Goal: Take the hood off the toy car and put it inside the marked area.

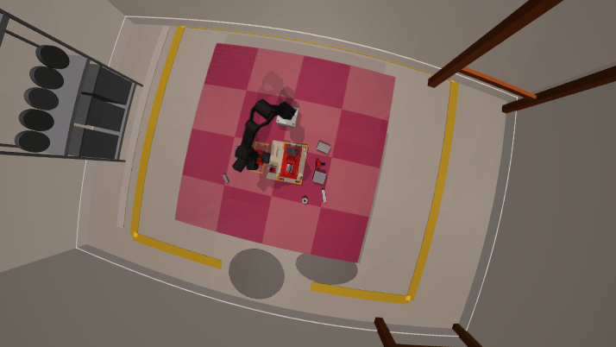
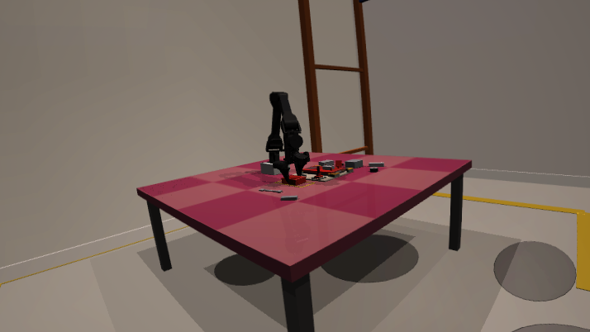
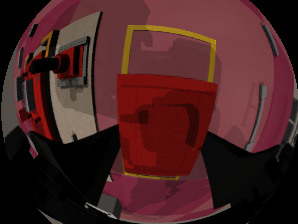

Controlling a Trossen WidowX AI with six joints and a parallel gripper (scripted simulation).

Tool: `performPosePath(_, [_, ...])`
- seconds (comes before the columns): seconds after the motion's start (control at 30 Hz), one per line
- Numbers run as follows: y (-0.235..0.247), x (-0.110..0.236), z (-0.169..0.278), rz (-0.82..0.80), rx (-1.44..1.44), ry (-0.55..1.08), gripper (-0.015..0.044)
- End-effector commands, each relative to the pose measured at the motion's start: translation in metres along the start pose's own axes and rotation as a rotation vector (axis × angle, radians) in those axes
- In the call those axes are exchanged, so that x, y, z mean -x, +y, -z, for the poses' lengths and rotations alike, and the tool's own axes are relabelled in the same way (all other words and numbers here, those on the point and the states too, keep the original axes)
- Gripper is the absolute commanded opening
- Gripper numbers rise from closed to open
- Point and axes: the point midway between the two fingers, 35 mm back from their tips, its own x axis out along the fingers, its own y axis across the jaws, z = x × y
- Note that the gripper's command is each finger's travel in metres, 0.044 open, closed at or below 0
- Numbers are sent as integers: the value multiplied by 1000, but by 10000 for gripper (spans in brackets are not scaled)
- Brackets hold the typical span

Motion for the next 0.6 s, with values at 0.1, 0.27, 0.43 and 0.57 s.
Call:
performPosePath(0.1, [0,0,0,0,0,0,131])
performPosePath(0.27, [0,0,0,0,0,0,262])
performPosePath(0.43, [0,0,0,0,0,0,394])
performPosePath(0.57, [0,8,-1,0,0,-1,440])
